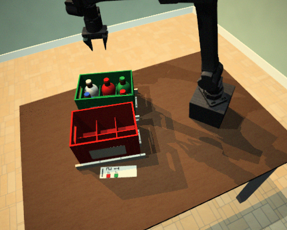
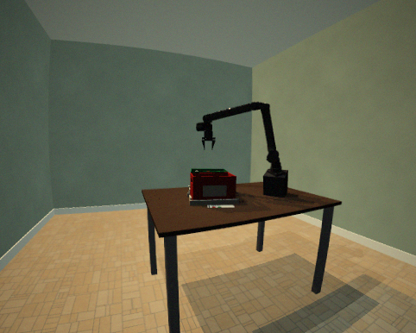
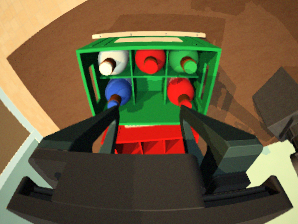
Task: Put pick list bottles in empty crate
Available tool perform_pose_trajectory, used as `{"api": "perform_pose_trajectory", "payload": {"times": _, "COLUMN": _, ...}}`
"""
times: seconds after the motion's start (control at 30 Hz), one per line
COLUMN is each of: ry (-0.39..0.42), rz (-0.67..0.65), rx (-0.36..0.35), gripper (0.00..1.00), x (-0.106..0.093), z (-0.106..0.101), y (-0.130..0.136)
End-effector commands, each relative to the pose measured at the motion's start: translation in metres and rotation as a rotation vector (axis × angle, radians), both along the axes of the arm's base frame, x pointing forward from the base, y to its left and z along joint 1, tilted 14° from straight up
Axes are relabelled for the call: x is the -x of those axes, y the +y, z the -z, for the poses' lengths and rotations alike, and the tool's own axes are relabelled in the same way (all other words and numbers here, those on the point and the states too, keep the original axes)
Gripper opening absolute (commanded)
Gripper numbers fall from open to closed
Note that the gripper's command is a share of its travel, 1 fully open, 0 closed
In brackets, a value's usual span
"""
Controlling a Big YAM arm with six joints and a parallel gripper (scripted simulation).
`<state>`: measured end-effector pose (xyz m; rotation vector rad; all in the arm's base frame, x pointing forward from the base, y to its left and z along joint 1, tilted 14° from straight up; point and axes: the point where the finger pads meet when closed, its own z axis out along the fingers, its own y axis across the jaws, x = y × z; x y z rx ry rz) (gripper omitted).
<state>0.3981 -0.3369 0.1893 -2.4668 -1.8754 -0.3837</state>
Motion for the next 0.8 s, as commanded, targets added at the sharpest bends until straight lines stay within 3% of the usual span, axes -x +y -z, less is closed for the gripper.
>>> {"api": "perform_pose_trajectory", "payload": {"times": 0.0, "ry": -0.032, "rz": -0.024, "rx": 0.03, "gripper": 0.61, "x": -0.0188, "z": -0.017, "y": -0.0065}}
{"api": "perform_pose_trajectory", "payload": {"times": 0.77, "ry": -0.029, "rz": -0.022, "rx": 0.027, "gripper": 0.61, "x": -0.0191, "z": -0.0175, "y": -0.0061}}
